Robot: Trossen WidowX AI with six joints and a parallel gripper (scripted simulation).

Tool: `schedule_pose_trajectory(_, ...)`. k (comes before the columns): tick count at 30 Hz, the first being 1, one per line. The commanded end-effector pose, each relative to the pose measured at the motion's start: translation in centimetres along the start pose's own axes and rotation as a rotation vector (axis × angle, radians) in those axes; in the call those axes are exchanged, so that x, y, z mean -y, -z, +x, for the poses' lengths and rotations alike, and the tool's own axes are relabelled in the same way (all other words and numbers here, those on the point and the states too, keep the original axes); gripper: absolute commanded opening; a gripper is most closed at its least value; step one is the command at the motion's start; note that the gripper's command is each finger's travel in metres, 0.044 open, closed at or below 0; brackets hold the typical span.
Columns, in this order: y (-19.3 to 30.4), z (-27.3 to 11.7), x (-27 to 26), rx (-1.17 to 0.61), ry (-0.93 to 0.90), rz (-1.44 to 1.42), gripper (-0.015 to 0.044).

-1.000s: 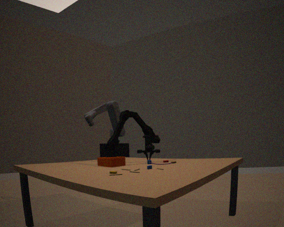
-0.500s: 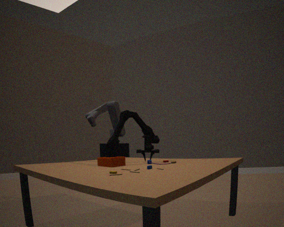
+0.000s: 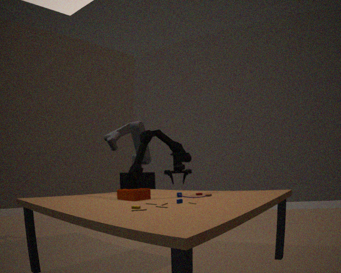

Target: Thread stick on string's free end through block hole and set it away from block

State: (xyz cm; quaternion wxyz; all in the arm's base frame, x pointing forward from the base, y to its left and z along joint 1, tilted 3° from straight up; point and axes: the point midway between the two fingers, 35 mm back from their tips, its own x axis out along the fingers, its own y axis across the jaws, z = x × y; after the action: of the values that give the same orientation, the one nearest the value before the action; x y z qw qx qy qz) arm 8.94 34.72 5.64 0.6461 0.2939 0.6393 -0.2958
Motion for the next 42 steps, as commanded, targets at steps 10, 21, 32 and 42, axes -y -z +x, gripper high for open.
schedule_pose_trajectory(10,-0.2,-2.3,0.0,0.003,0.004,0.003,0.0440)
schedule_pose_trajectory(21,-0.2,-2.4,0.0,0.001,0.001,0.003,0.0440)
schedule_pose_trajectory(32,-0.2,-2.4,0.0,0.001,0.001,0.003,0.0440)
schedule_pose_trajectory(42,-0.2,-2.4,0.0,0.001,0.001,0.003,0.0440)
